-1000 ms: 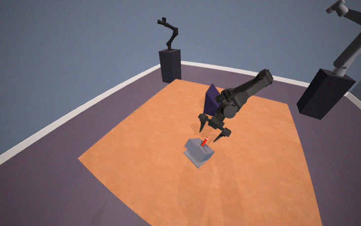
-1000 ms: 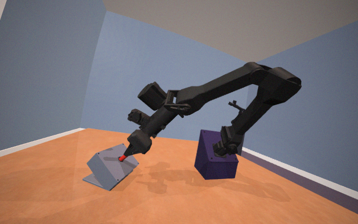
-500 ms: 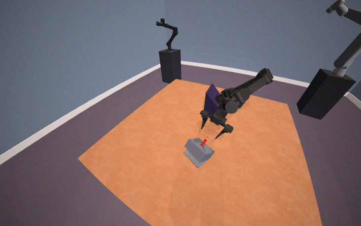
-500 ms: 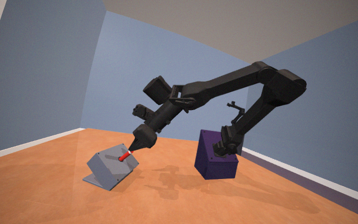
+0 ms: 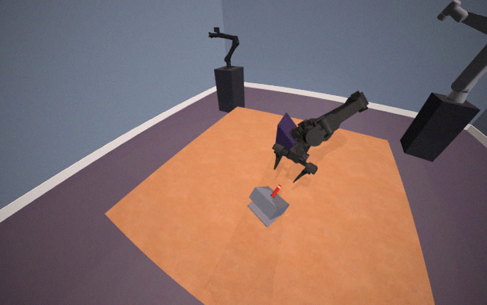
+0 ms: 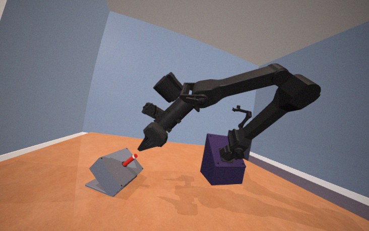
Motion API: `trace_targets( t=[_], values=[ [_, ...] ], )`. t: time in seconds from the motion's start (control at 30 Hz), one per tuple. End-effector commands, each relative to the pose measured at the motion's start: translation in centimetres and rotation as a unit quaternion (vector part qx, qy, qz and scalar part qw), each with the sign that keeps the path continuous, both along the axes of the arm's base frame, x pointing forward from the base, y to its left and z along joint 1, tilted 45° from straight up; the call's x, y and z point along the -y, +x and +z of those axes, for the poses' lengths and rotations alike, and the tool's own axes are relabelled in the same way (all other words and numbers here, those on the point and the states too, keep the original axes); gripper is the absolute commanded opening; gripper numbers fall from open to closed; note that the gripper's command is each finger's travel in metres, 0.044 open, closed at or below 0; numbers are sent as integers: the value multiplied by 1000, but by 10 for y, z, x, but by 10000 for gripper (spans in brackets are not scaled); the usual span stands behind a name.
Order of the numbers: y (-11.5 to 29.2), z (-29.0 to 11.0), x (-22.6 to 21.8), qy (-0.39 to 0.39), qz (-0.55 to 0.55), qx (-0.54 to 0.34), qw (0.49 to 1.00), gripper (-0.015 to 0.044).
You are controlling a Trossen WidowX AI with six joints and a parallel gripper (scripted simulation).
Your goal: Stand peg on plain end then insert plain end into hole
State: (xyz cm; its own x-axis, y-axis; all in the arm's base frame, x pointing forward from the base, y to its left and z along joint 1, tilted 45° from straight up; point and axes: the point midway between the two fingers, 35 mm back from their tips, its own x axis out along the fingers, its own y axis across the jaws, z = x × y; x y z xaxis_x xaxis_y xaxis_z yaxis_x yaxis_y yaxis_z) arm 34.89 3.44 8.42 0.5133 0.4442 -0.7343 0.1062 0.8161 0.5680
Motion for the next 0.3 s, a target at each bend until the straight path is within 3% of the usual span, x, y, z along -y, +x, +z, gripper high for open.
trace_targets(
  t=[0.0, 0.27],
  values=[
    [-3, 6, 3, 0, 1, 3, 1000, 440],
    [-10, 14, 9, 0, 1, 3, 1000, 440]
  ],
)
